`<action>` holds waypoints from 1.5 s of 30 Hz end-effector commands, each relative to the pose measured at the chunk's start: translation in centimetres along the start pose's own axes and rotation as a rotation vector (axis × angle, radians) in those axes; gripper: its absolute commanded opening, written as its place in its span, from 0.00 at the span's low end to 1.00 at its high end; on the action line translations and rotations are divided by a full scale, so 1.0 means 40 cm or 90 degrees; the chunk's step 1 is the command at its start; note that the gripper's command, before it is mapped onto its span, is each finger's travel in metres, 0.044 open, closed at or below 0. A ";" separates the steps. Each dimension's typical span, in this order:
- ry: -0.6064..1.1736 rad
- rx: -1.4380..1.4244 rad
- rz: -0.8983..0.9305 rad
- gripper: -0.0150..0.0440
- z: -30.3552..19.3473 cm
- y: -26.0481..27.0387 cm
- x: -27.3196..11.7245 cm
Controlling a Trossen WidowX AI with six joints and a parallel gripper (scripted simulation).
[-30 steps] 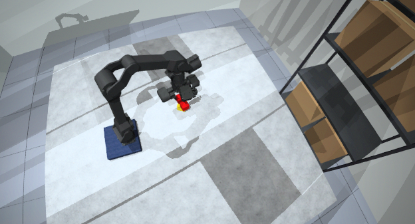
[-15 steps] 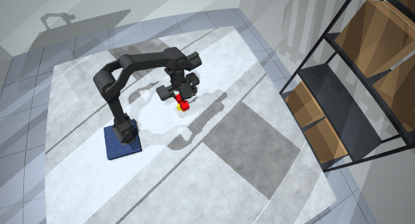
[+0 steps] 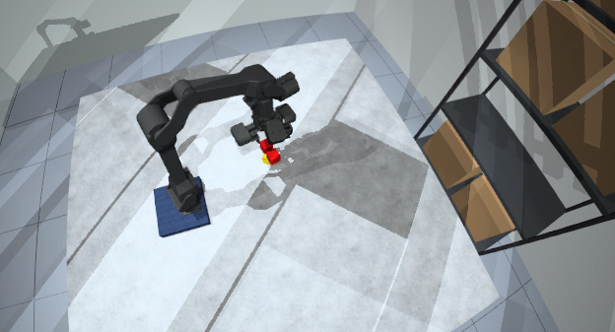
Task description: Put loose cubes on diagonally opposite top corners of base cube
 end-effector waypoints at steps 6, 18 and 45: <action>0.001 0.000 0.006 0.60 -0.001 0.004 -0.035; 0.001 0.000 0.006 0.60 0.000 0.004 -0.070; 0.007 0.000 0.000 0.93 -0.244 -0.080 -0.079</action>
Point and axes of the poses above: the point midway between the two fingers, 35 mm back from their tips, its own x axis out along the fingers, its own y axis across the jaws, z = x × y, the point moved 7 cm from there along -x, back along the fingers, and after that the axes turned 5 degrees about x, right-handed, at the moved point
